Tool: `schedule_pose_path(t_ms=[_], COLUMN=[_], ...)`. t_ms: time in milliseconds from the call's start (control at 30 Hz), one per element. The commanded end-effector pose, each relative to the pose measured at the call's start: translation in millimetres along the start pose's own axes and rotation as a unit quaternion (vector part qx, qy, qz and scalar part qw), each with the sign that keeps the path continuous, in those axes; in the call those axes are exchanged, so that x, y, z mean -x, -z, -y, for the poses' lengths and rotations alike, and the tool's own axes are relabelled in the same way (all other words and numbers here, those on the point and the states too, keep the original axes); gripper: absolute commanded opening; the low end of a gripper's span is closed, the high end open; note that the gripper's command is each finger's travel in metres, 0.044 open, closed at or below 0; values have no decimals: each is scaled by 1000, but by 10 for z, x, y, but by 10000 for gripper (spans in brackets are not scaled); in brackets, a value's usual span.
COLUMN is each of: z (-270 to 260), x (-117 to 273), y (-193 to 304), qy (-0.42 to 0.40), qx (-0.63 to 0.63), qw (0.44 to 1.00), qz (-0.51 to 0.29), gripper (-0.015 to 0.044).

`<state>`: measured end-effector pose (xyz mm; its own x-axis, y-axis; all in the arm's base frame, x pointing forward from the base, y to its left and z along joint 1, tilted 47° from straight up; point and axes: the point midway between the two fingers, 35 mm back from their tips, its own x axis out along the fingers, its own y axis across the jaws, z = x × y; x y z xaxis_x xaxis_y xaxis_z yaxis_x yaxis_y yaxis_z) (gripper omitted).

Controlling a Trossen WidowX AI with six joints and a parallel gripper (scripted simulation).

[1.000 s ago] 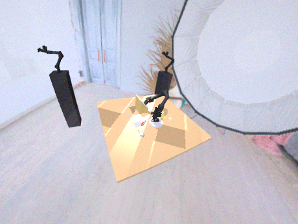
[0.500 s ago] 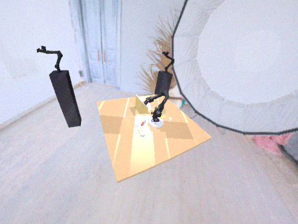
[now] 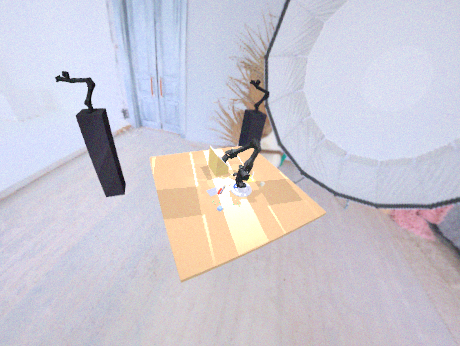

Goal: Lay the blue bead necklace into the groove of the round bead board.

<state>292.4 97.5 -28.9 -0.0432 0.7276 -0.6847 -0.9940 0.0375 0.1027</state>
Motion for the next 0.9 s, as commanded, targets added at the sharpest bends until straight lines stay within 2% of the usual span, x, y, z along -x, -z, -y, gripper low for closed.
schedule_pose_path(t_ms=[0, 400, 867], z=[58, 359, 375], x=[8, 10, -76], y=[35, 277, 291], qy=[0, 0, 0], qx=[1, 2, 2], qw=[1000, 1000, 1000], qz=[1, 1, 1], gripper=[0, 0, 0])
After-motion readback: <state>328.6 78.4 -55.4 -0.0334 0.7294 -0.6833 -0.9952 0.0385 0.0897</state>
